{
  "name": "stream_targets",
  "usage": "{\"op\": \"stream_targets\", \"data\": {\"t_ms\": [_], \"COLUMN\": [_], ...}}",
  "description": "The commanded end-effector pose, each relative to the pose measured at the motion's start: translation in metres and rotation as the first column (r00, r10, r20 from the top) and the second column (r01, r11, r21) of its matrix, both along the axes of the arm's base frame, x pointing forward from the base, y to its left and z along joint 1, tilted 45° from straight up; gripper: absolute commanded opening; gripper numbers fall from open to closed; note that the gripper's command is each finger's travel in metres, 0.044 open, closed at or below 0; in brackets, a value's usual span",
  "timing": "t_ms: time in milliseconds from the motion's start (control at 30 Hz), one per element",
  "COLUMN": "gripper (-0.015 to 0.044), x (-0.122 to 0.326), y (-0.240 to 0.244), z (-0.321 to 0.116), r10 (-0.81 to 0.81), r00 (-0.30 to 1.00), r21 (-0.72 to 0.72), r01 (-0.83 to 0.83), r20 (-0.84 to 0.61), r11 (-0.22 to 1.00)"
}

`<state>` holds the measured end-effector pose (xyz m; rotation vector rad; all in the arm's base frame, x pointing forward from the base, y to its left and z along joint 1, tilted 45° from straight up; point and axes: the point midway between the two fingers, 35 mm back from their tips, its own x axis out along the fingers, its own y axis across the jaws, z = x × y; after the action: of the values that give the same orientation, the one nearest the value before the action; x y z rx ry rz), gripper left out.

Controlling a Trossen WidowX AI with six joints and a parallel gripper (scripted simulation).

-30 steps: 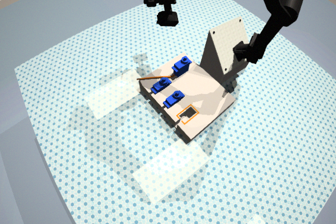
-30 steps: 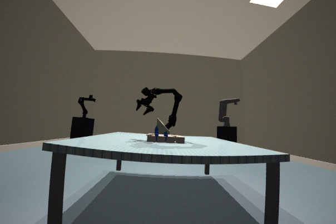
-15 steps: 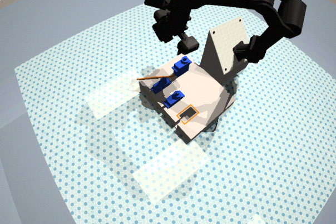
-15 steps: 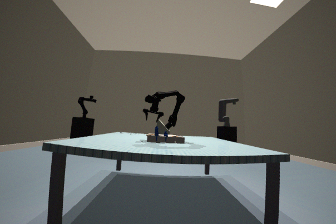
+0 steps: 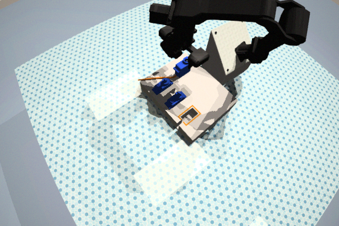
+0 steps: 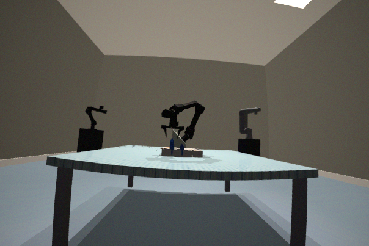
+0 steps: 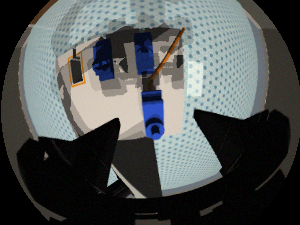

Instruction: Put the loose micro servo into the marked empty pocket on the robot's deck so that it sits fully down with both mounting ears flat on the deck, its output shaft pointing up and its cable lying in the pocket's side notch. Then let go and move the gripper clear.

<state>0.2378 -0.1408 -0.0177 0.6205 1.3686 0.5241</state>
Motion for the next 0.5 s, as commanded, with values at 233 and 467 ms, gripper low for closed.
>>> {"op": "stream_targets", "data": {"t_ms": [233, 467], "gripper": [0.0440, 0.0440], "x": [0.002, 0.003], "y": [0.014, 0.022], "z": [-0.011, -0.019], "r10": [0.002, 0.002], "r00": [1.000, 1.000], "r21": [0.011, 0.012], "r01": [-0.002, -0.002], "r20": [-0.004, -0.003], "r11": [1.000, 1.000]}}
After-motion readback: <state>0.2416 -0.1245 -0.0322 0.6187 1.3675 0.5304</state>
